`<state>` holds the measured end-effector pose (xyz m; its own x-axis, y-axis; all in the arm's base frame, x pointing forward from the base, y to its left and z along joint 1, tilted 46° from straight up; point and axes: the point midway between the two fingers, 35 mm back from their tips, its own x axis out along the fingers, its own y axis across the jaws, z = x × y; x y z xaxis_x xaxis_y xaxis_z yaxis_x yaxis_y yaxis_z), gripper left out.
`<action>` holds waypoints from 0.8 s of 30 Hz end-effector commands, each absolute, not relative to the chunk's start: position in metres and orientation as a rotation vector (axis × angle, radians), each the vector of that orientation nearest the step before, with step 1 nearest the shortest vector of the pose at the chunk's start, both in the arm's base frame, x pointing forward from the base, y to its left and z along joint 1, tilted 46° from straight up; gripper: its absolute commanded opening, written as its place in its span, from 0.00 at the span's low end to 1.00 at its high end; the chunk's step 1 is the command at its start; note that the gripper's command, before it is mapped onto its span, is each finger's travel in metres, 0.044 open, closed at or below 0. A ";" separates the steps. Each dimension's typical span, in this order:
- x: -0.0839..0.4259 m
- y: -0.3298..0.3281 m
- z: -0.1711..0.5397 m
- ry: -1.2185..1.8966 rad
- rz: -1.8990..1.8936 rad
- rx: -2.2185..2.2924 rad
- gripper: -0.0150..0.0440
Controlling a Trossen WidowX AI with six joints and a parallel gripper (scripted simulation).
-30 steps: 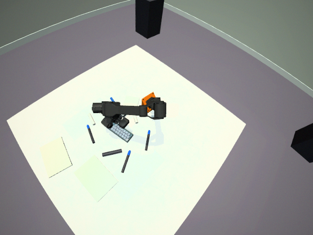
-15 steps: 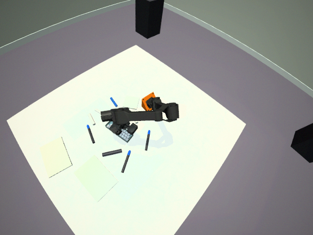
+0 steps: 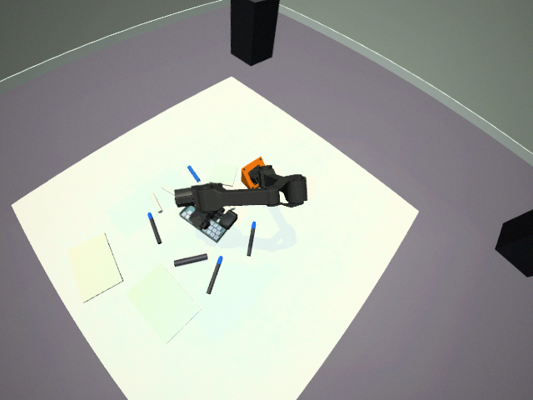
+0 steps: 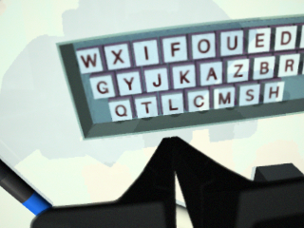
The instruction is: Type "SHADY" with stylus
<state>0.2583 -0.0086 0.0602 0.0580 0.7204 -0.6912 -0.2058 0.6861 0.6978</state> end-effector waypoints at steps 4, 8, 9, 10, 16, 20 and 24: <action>0.256 -0.050 0.098 1.331 0.738 0.473 0.25; 0.257 -0.049 0.097 1.329 0.736 0.474 0.25; 0.258 -0.046 0.094 1.324 0.730 0.478 0.25; 0.258 -0.045 0.092 1.322 0.728 0.480 0.25; 0.258 -0.047 0.091 1.331 0.717 0.485 0.39; 0.255 -0.081 0.046 1.478 0.392 0.691 0.51; 0.243 -0.119 -0.004 1.571 -0.028 0.933 0.51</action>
<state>0.2586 -0.0843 0.0482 0.0950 0.6244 -0.7753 0.1731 0.7566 0.6306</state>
